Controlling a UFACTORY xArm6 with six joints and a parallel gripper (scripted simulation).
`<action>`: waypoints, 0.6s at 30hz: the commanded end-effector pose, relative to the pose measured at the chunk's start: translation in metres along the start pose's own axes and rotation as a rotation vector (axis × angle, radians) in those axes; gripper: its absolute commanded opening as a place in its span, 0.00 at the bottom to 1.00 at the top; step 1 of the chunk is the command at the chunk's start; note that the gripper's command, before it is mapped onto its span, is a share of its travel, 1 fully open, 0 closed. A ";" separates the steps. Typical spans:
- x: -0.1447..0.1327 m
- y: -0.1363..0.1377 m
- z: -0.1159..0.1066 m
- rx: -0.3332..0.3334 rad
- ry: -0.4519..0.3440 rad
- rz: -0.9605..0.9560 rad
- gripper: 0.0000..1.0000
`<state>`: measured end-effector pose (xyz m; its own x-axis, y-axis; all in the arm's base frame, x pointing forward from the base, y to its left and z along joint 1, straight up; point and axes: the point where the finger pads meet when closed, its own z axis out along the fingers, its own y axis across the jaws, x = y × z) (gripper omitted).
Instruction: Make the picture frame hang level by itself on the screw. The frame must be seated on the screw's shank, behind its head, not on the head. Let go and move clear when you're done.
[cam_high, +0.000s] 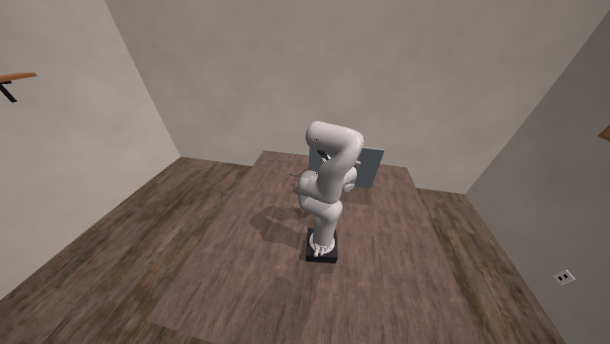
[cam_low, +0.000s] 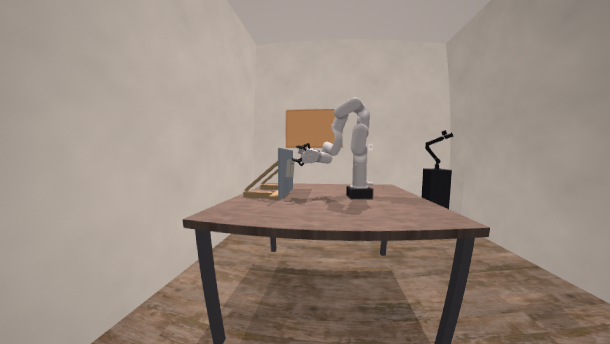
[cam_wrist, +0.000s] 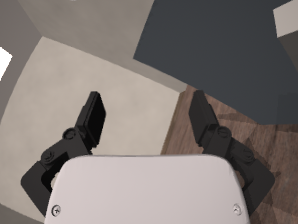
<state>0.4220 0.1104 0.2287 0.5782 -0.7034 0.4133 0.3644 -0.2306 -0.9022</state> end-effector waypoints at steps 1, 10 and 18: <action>0.012 0.009 -0.007 -0.028 0.066 0.059 1.00; 0.018 0.014 -0.011 -0.040 0.098 0.088 1.00; 0.029 0.025 -0.022 -0.063 0.173 0.151 1.00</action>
<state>0.4297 0.0812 0.2190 0.5171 -0.8041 0.2934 0.2641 -0.1762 -0.9483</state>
